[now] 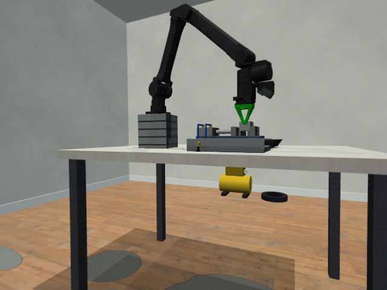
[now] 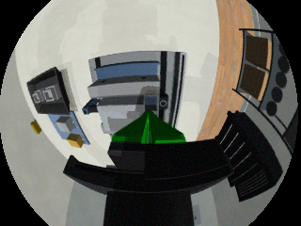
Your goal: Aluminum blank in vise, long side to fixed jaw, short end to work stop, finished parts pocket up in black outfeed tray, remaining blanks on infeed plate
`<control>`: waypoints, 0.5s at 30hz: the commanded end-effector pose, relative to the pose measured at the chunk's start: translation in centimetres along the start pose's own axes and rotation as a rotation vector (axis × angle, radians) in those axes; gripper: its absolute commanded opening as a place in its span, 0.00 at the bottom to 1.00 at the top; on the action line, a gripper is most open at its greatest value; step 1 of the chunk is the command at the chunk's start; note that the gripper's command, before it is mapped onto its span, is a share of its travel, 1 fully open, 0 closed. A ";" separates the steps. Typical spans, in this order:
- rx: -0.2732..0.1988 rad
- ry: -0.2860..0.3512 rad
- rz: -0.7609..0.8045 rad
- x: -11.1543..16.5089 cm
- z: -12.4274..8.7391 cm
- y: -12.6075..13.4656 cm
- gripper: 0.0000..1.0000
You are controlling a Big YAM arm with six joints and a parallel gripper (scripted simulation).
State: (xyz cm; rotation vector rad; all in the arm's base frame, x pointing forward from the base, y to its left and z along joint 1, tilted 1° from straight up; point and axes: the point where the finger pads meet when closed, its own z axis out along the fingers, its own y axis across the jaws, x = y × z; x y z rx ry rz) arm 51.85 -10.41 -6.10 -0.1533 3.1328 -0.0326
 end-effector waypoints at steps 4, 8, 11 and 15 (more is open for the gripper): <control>-0.009 0.001 -0.015 0.0 0.4 1.9 0.00; -0.010 0.006 -0.018 0.1 0.5 1.6 0.00; -0.012 0.014 -0.025 0.3 0.8 1.3 0.00; -0.016 0.023 -0.026 0.5 1.0 0.5 0.00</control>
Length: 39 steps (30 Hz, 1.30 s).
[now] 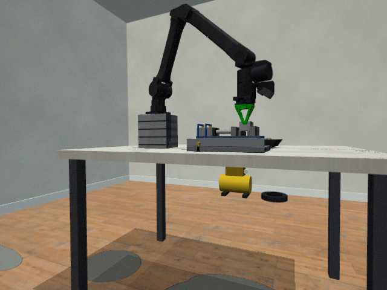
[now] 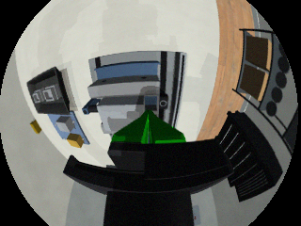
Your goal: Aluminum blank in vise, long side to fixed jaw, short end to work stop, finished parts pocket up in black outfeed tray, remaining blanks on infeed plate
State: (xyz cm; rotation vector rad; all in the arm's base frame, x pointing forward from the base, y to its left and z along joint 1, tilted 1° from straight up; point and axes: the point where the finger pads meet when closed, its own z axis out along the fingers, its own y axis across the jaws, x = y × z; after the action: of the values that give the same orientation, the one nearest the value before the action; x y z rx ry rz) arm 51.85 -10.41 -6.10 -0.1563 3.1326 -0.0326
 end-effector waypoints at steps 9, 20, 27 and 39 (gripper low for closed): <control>-0.010 0.005 -0.016 -0.5 0.4 -1.5 0.00; -0.005 -0.005 -0.014 -1.0 0.1 -2.2 0.00; -0.004 -0.007 -0.021 -1.2 -0.3 -1.9 0.00; 0.007 -0.040 -0.024 -1.9 -4.2 -1.9 0.00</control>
State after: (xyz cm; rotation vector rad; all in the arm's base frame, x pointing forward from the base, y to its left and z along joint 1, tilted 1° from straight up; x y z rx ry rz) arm 51.28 -11.63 -5.03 -0.1709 3.1532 -0.0184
